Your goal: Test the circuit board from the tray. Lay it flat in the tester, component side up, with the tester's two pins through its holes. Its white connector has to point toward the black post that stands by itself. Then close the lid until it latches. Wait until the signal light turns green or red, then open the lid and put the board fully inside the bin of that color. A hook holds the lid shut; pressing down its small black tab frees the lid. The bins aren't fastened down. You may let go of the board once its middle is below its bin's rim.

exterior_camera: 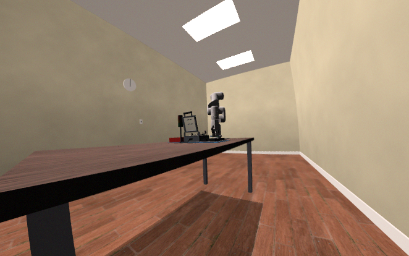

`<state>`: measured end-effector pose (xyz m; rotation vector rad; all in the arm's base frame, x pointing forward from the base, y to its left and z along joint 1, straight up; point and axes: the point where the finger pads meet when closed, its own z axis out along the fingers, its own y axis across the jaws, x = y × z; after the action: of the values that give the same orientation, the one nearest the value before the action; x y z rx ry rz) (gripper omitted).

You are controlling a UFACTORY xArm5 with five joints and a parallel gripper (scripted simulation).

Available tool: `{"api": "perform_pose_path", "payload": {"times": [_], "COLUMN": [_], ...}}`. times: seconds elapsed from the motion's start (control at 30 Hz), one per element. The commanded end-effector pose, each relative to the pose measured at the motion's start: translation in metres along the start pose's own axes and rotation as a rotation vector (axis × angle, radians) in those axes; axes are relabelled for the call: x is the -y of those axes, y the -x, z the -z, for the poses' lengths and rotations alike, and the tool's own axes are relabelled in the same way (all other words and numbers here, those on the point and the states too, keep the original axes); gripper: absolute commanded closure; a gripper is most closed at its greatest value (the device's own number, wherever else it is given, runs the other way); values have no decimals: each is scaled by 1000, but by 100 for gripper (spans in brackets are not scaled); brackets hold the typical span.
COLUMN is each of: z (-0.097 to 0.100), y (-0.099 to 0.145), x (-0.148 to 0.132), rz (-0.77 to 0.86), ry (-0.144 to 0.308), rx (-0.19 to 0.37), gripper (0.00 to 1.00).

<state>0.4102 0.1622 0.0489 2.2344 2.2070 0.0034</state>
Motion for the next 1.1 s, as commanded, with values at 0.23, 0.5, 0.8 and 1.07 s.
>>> {"api": "perform_pose_path", "payload": {"times": [0.23, 0.5, 0.8, 1.07], "z": [4, 27, 59, 74], "y": [0, 0, 0, 0], "x": [-1, -1, -1, -1], "rz": [0, 0, 0, 0], "ry": [3, 3, 3, 3], "rx": [-1, -1, -1, -1], "gripper": [21, 21, 21, 21]}}
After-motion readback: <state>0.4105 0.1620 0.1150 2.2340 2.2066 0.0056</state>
